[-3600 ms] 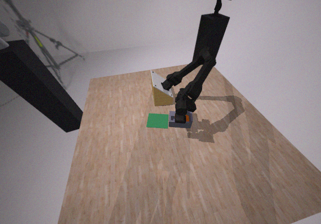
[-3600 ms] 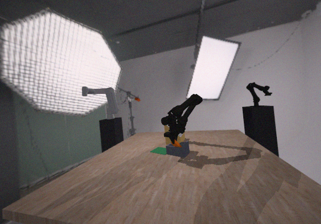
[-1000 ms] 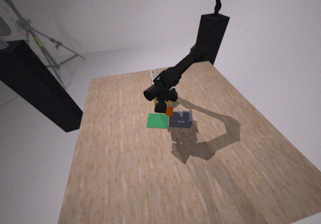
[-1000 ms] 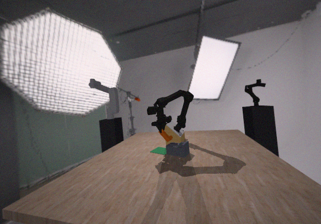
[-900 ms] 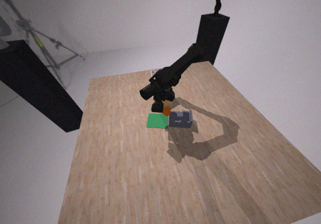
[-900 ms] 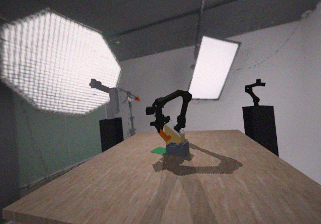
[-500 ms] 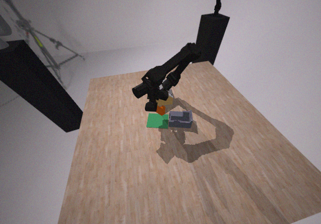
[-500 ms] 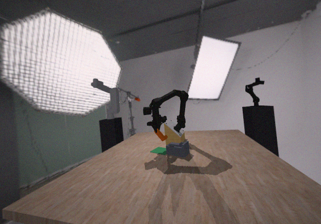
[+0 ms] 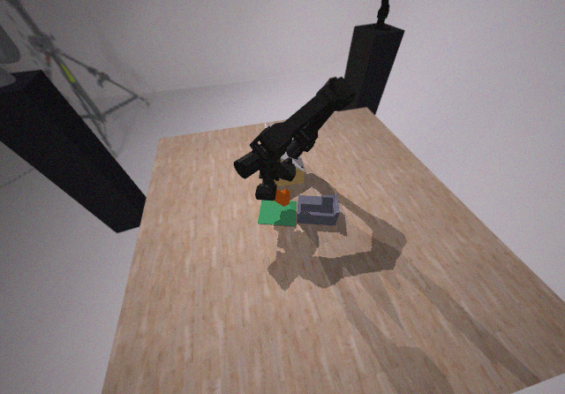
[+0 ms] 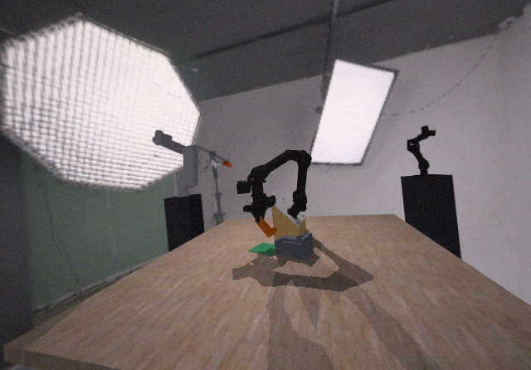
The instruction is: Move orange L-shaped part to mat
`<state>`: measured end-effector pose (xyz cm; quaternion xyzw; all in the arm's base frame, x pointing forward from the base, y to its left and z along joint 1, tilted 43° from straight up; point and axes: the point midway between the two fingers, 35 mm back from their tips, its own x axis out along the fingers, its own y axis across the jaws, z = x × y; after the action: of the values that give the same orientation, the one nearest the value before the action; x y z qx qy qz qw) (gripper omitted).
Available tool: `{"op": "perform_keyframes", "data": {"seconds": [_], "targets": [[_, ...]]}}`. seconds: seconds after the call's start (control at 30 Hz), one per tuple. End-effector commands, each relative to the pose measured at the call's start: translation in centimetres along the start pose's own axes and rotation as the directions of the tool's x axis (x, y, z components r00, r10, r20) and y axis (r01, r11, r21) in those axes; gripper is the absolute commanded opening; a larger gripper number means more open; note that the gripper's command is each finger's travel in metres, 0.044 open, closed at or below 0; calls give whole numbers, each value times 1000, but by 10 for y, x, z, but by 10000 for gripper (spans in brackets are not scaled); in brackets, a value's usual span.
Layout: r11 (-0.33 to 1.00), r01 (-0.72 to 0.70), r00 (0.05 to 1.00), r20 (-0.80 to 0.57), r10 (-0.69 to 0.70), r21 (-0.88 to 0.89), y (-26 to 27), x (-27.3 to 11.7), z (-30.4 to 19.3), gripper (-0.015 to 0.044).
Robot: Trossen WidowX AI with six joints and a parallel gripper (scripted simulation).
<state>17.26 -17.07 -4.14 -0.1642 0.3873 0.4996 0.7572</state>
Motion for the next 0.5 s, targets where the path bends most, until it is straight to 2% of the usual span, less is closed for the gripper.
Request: {"op": "perform_keyframes", "data": {"seconds": [0.0,0.47], "targets": [[1000,-2,1000,6,2,4,1,7,1,0],[1000,-2,1000,7,2,3,1,29,1,0]]}}
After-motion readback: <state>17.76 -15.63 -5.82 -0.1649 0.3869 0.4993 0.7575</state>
